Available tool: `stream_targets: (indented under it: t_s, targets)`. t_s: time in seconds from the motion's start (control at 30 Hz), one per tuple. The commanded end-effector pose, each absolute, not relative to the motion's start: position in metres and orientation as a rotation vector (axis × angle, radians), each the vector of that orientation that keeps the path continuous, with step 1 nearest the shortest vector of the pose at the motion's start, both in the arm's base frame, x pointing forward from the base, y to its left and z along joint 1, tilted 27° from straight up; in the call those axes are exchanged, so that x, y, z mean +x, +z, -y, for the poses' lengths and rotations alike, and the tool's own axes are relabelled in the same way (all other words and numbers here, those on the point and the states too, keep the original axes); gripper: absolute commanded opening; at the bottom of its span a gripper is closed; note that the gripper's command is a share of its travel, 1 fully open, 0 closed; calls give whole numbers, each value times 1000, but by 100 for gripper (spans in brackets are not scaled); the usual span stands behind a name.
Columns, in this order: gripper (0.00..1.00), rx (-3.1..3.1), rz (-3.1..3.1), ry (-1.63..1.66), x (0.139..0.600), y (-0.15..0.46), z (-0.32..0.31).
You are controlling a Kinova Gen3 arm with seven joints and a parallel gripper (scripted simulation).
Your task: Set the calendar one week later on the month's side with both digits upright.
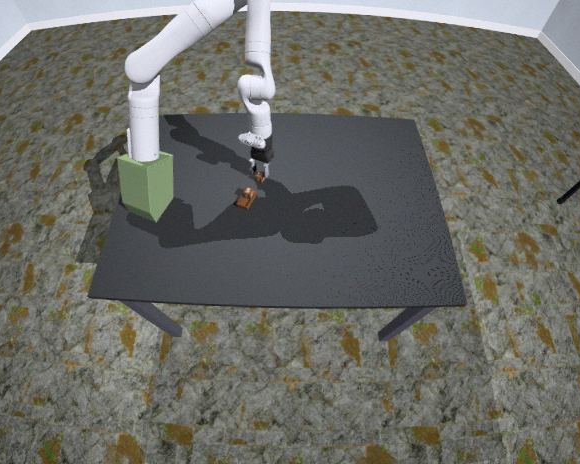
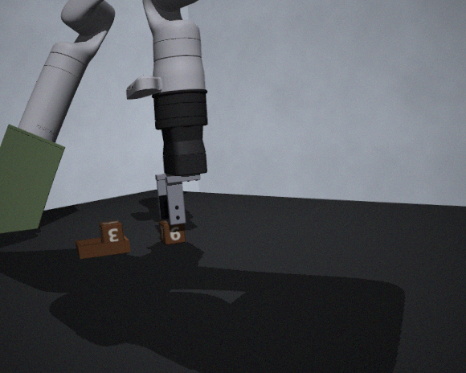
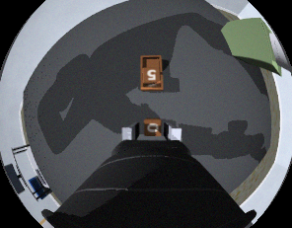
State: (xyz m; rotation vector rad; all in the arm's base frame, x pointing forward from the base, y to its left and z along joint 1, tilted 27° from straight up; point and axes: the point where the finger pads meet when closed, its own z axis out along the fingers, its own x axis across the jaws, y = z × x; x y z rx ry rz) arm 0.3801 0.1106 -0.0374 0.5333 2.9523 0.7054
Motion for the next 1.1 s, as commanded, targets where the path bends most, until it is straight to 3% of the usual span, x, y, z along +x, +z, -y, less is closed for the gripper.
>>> stream_targets:
  t_s: [0.0, 1.07]
  targets:
    - [87, 534, -2958, 703, 379, -43, -112]
    - [87, 534, -2958, 703, 381, -57, -119]
